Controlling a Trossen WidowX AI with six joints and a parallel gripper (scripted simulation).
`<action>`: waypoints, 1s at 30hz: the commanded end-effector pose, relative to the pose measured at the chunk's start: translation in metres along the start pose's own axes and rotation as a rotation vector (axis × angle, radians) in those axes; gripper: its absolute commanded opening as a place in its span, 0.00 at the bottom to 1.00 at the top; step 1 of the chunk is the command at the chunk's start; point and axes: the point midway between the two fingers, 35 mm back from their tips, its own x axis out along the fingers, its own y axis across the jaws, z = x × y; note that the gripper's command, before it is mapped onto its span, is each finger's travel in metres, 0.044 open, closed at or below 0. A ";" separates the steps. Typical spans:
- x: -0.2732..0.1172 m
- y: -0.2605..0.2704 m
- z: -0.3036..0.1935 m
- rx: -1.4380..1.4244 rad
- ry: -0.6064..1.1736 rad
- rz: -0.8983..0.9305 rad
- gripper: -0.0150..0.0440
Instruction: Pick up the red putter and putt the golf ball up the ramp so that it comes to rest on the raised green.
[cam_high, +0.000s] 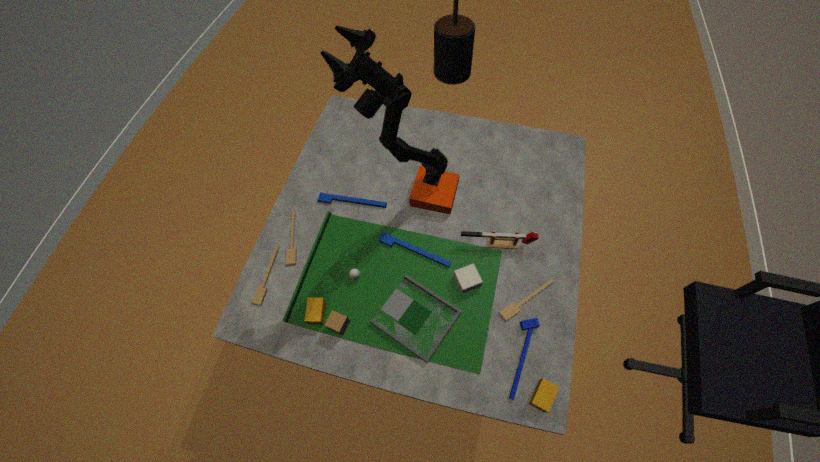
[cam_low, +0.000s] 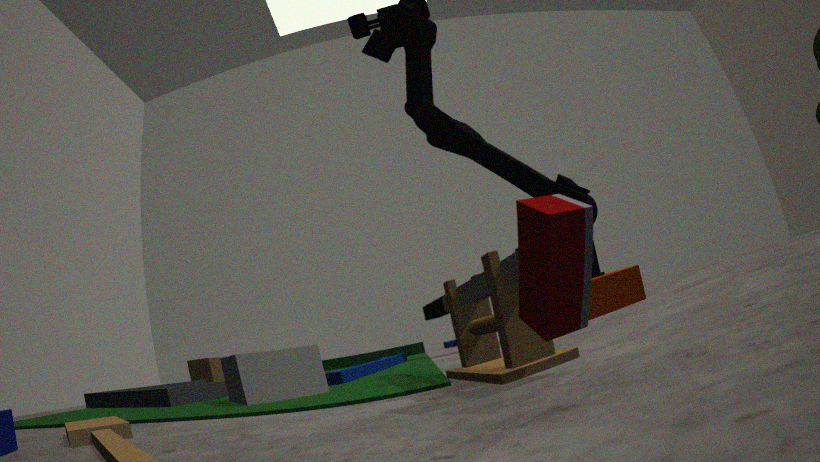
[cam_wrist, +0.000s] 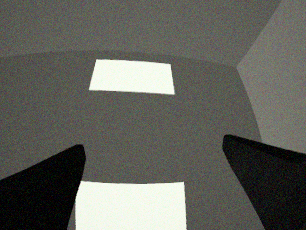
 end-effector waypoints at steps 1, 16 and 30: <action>-0.010 0.066 -0.034 0.036 0.131 0.143 1.00; -0.115 0.221 -0.140 -0.063 0.518 0.575 1.00; -0.281 0.264 -0.231 -0.229 0.950 0.952 1.00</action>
